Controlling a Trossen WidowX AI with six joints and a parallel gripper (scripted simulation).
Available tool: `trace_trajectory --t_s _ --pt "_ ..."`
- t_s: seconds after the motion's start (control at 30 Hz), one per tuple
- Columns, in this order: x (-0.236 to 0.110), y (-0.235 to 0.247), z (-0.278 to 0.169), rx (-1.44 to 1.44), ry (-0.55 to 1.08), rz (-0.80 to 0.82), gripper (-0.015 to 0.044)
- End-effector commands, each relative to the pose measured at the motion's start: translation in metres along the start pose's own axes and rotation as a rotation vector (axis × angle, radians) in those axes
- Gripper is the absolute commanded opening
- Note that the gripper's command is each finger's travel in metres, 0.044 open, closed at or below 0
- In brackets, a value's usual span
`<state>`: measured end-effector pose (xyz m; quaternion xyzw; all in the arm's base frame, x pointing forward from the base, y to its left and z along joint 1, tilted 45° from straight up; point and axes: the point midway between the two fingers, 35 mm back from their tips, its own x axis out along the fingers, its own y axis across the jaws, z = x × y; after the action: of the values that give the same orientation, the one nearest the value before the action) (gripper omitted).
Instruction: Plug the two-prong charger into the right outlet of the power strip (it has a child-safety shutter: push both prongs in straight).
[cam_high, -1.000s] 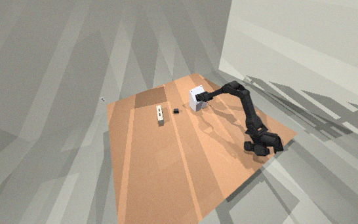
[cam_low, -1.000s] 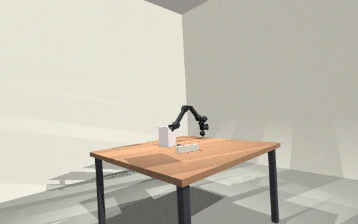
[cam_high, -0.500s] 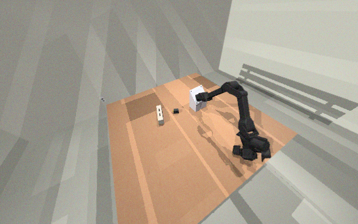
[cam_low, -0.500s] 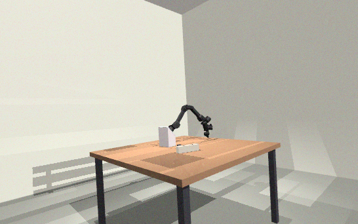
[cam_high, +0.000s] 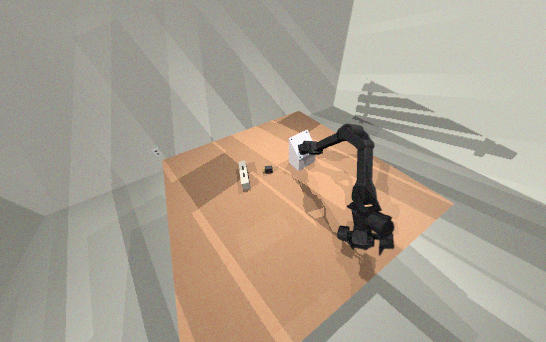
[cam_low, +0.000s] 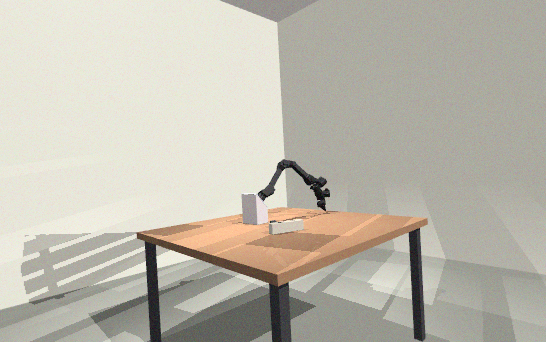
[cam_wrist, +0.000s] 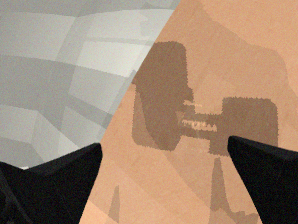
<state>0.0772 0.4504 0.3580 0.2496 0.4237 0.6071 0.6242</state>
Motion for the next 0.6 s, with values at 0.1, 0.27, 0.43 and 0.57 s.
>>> trace_trajectory --t_s 0.1,0.27,0.43,0.57 --pt "-0.007 -0.034 0.019 -0.024 -0.026 -0.069 0.0440" --pt "-0.010 -0.066 0.029 -0.025 -0.031 -0.137 0.0440" --pt "-0.016 -0.099 0.038 -0.023 -0.033 -0.206 0.0440" --pt "-0.022 -0.126 0.045 -0.017 -0.032 -0.260 0.0440"
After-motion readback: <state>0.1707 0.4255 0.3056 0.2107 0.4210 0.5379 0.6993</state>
